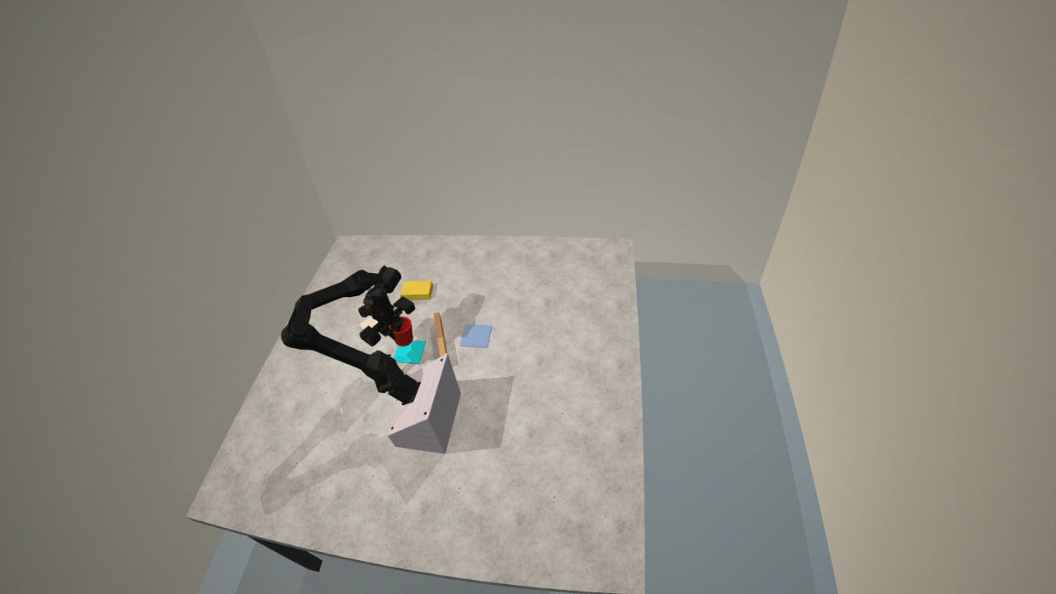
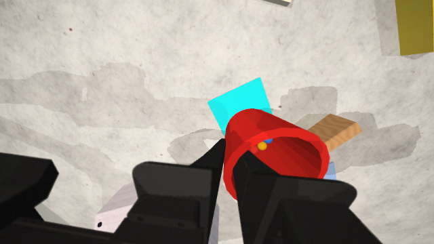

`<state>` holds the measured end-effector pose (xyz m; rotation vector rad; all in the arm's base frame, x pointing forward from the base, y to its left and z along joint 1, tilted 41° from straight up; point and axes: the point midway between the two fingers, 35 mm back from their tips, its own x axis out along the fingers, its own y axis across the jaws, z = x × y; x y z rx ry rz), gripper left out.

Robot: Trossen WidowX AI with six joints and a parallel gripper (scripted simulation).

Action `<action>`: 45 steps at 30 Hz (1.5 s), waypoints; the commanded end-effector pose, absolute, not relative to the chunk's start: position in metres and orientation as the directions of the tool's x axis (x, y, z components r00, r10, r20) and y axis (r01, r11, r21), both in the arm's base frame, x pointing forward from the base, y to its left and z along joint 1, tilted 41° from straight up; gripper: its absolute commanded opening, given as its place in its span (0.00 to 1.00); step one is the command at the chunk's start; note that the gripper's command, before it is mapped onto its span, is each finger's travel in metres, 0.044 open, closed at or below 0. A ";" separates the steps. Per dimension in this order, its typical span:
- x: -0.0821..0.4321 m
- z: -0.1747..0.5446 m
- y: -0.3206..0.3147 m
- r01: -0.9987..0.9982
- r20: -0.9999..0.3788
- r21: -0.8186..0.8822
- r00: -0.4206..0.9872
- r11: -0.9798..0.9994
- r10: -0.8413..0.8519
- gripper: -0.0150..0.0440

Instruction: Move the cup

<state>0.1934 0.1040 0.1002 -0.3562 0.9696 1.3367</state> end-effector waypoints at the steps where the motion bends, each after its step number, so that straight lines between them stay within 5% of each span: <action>1: 0.193 0.096 0.108 -0.920 -0.755 0.301 -0.069 0.252 0.652 0.25; 45: 0.187 0.060 0.142 -0.920 -0.752 0.302 -0.069 0.250 0.655 0.25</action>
